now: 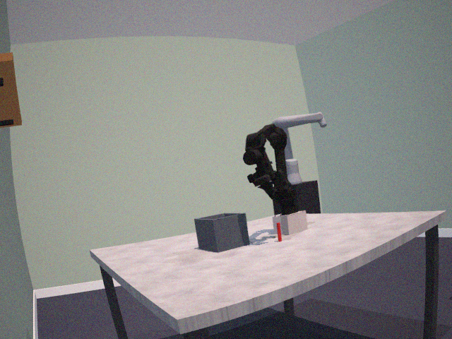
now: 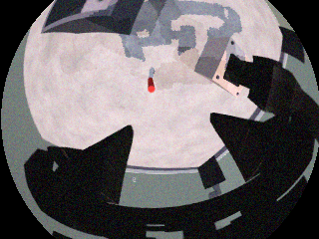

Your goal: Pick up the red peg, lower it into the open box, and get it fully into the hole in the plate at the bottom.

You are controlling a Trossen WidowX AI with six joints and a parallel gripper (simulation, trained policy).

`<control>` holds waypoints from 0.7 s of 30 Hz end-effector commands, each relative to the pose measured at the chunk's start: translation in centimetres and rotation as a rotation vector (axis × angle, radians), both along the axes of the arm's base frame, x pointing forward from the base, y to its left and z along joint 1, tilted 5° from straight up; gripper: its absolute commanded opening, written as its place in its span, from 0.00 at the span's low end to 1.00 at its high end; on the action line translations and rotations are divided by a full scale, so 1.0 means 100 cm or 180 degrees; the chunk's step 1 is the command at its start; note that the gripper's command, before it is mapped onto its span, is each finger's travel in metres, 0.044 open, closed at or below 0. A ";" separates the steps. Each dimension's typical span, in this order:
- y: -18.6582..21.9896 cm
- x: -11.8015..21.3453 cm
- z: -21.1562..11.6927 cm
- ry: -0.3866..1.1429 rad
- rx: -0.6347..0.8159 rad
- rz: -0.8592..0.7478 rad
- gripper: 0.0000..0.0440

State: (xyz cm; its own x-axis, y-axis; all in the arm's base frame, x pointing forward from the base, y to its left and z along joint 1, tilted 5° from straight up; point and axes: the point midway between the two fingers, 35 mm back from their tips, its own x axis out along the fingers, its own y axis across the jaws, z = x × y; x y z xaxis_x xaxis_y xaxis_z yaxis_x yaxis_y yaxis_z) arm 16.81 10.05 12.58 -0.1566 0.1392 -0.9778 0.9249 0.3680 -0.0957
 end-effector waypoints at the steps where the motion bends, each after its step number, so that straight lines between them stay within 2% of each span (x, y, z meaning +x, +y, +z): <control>1: -0.001 -0.003 -0.012 0.0094 -0.0127 -0.0094 0.98; 21: -0.009 -0.004 -0.082 0.0130 -0.0614 -0.0369 0.93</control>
State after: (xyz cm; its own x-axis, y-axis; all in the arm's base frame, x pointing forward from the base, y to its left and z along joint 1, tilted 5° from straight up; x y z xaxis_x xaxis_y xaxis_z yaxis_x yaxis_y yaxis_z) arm 16.63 9.39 5.26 -0.1801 -0.0124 -0.9836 0.9543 0.2403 -0.1778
